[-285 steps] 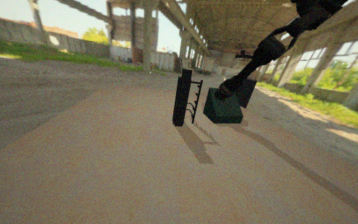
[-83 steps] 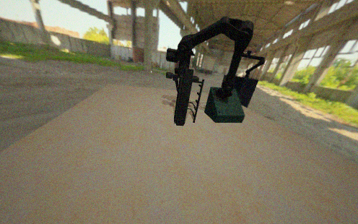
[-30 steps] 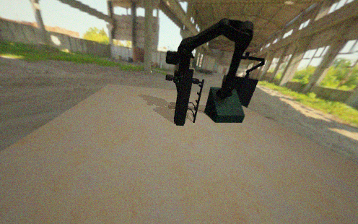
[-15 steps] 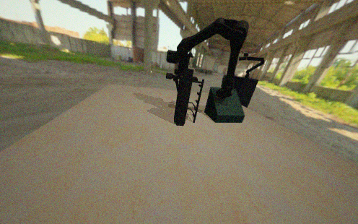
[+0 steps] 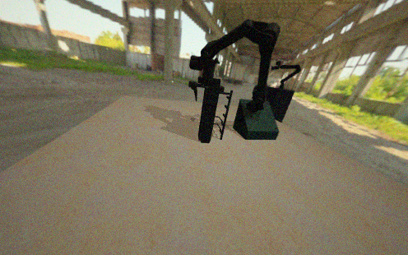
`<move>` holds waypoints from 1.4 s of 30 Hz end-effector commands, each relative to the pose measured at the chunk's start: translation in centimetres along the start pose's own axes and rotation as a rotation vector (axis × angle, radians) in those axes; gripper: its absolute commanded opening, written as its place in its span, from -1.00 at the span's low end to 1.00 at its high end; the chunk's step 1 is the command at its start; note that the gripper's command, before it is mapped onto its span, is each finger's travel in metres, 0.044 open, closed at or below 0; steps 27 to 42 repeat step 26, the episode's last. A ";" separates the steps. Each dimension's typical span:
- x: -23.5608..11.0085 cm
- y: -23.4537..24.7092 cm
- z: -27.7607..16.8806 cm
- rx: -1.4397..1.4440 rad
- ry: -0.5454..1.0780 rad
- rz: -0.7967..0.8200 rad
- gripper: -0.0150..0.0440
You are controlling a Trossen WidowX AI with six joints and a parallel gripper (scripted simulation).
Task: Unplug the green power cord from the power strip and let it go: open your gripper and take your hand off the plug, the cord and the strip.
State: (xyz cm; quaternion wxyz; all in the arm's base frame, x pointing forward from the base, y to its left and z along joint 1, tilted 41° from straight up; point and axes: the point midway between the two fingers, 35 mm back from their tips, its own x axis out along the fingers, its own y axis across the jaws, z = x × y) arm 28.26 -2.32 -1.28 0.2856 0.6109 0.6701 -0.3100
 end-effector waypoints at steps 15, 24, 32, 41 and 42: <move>-0.5 -0.4 4.1 0.014 0.002 -0.009 1.00; -0.5 -0.4 4.1 0.014 0.002 -0.009 1.00; -0.5 -0.4 4.1 0.014 0.002 -0.009 1.00; -0.5 -0.4 4.1 0.014 0.002 -0.009 1.00; -0.5 -0.4 4.1 0.014 0.002 -0.009 1.00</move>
